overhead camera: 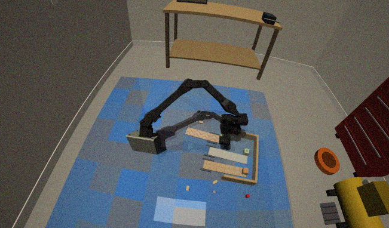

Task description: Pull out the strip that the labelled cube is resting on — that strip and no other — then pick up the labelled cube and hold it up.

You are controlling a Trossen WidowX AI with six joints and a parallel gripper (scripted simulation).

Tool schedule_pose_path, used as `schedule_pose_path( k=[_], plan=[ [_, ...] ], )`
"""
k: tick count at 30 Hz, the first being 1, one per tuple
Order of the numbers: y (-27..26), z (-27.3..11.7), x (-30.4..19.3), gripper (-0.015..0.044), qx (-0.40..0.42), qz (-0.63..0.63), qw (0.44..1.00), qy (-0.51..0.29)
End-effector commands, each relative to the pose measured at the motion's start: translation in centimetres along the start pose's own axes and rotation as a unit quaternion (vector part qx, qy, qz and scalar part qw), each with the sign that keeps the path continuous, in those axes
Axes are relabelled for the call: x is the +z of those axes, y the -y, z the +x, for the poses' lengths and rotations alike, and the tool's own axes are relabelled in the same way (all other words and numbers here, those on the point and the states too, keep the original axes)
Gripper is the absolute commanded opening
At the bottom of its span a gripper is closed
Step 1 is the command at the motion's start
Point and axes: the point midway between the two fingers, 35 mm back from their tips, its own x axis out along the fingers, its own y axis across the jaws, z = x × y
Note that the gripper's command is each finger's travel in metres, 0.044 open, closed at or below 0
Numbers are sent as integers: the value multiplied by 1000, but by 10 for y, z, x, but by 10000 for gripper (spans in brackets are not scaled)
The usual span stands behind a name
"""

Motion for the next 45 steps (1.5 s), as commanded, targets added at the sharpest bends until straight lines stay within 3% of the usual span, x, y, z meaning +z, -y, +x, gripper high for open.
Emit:
schedule_pose_path(
  k=[1, 2, 5, 14, 19, 33, 45],
  plan=[
    [2, 3, -1, 250, 0, 5, 1000, -3],
    [2, 3, -1, 250, 0, 5, 1000, -3],
    [0, 1, 0, 171, 0, 1, 1000, -1],
    [0, 1, 0, 111, 0, 1, 1000, -1],
    [2, -4, -5, 0, 0, 1, 1000, -1],
    [20, -40, -55, 0, -2, 6, 1000, -4],
    [31, -43, -85, 0, -2, 7, 1000, -4]
  ],
)
